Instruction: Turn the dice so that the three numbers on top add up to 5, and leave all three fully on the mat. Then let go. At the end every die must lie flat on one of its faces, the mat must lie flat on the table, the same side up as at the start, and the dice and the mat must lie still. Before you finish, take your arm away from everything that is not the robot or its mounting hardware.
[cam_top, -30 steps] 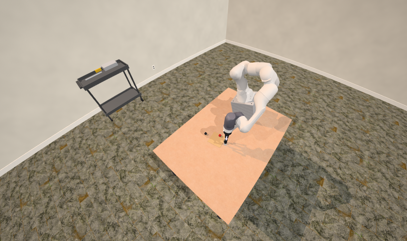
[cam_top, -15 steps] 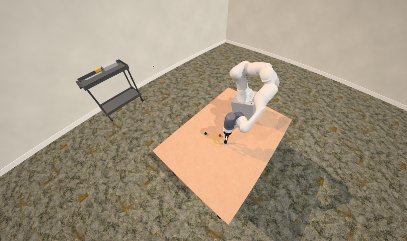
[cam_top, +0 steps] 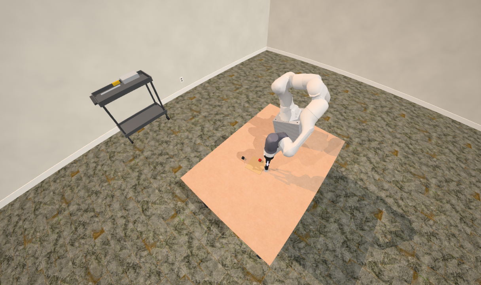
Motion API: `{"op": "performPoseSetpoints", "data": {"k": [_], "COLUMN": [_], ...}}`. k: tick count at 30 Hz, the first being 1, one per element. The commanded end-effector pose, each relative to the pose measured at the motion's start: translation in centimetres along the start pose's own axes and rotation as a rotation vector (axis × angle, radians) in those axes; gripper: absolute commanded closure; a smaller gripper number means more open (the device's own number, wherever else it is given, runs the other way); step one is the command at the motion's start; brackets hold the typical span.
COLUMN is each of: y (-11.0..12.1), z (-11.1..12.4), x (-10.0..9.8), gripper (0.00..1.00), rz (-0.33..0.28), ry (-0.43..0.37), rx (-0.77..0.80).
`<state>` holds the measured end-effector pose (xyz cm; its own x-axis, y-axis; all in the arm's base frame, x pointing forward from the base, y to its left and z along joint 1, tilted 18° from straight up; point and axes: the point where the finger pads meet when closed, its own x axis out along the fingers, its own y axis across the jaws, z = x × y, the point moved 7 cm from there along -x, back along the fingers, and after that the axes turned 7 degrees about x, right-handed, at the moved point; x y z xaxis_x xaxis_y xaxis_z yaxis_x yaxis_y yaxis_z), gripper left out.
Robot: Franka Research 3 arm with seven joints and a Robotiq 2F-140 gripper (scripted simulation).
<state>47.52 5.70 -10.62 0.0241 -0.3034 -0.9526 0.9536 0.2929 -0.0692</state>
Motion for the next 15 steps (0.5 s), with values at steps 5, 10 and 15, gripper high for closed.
{"op": "performPoseSetpoints", "data": {"k": [5, 10, 15], "y": [0.03, 0.03, 0.03], "z": [0.01, 0.01, 0.01], "x": [0.05, 0.05, 0.05], "gripper": [0.91, 0.91, 0.91], "rz": [0.002, 0.002, 0.002], "ry": [-0.001, -0.001, -0.001], "rx": [-0.004, -0.004, -0.004]}}
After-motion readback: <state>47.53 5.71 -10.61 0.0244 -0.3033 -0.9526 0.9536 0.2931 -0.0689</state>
